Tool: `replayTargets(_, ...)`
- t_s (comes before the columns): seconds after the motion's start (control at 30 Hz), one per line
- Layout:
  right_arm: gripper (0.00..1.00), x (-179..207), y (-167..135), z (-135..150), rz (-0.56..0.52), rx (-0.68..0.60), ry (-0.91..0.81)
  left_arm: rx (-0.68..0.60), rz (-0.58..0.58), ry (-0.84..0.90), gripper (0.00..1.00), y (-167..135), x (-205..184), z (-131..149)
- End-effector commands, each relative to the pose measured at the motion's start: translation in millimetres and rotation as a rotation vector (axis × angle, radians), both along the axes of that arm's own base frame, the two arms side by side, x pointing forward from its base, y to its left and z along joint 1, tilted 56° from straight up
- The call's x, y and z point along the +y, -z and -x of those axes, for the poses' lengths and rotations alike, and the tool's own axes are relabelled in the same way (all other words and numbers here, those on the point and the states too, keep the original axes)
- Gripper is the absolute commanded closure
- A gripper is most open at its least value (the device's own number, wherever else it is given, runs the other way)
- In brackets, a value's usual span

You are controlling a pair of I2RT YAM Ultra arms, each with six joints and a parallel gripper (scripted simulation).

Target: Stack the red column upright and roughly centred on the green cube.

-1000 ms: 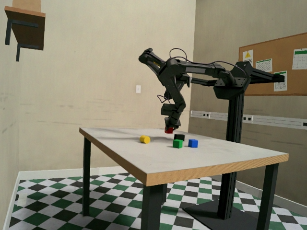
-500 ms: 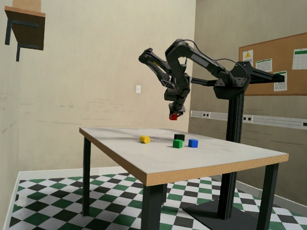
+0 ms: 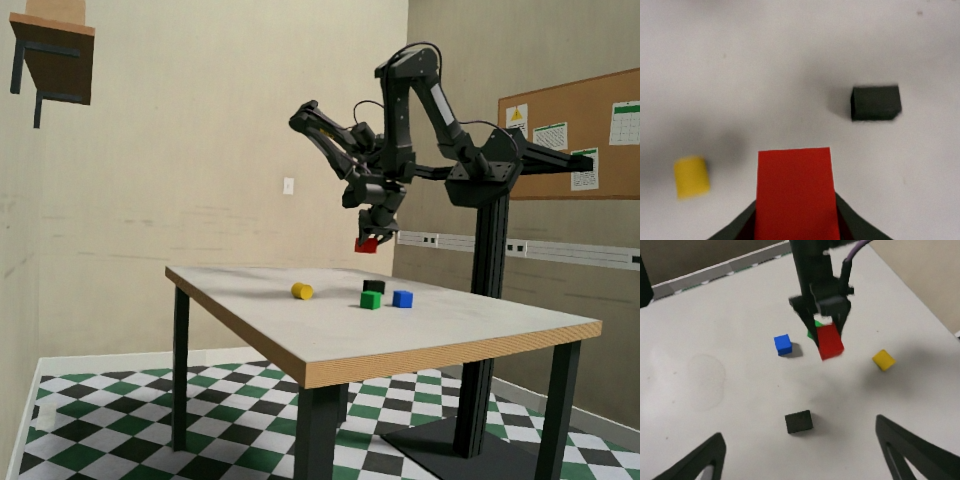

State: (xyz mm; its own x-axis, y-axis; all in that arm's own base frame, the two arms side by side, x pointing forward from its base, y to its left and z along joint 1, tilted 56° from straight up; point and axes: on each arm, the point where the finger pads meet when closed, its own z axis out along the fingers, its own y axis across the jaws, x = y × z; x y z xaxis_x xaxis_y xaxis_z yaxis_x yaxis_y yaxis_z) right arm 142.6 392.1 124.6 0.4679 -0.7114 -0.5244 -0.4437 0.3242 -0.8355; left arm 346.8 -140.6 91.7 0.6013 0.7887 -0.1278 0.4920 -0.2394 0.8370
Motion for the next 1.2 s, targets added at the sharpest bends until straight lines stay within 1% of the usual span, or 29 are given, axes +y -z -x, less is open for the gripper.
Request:
replayTargets(0.0, 0.00, 5.9, -8.0, 8.4, -0.018, 0.000, -0.023, 0.089, -0.021, 0.132, 0.65, -9.7, 16.7, 12.1)
replayTargets(0.07, 0.00, 5.9, -8.0, 8.4, -0.018, 0.000, -0.023, 0.089, -0.021, 0.132, 0.65, -9.7, 16.7, 12.1)
replayTargets(0.3, 0.00, 5.9, -8.0, 8.4, -0.018, 0.000, -0.023, 0.069, -0.016, 0.091, 0.65, -31.6, 60.2, -4.6)
replayTargets(0.4, 0.00, 5.9, -8.0, 8.4, -0.018, 0.000, -0.023, 0.059, -0.016, 0.076, 0.65, -38.7, 72.6, -10.0)
replayTargets(0.63, 0.00, 5.9, -8.0, 8.4, -0.018, 0.000, -0.023, 0.051, -0.012, 0.051, 0.65, -45.9, 84.7, -16.7)
replayTargets(0.77, 0.00, 5.9, -8.0, 8.4, -0.018, 0.000, -0.023, 0.033, -0.033, 0.028, 0.65, -47.5, 88.4, -22.9)
replayTargets(0.87, 0.00, 5.9, -8.0, 8.4, -0.018, 0.000, -0.023, 0.009, -0.081, -0.070, 0.65, -47.4, 97.2, -28.7)
replayTargets(0.97, 0.00, 5.9, -8.0, 8.4, -0.018, 0.000, -0.023, -0.026, -0.152, -0.213, 0.65, -49.7, 107.9, -34.0)
replayTargets(1.1, 0.00, 5.9, -8.0, 8.4, -0.018, 0.000, -0.023, -0.070, -0.235, -0.349, 0.65, -51.3, 109.5, -29.6)
replayTargets(1.17, 0.00, 5.9, -8.0, 8.4, -0.018, 0.000, -0.023, -0.079, -0.252, -0.375, 0.65, -51.7, 109.1, -28.5)
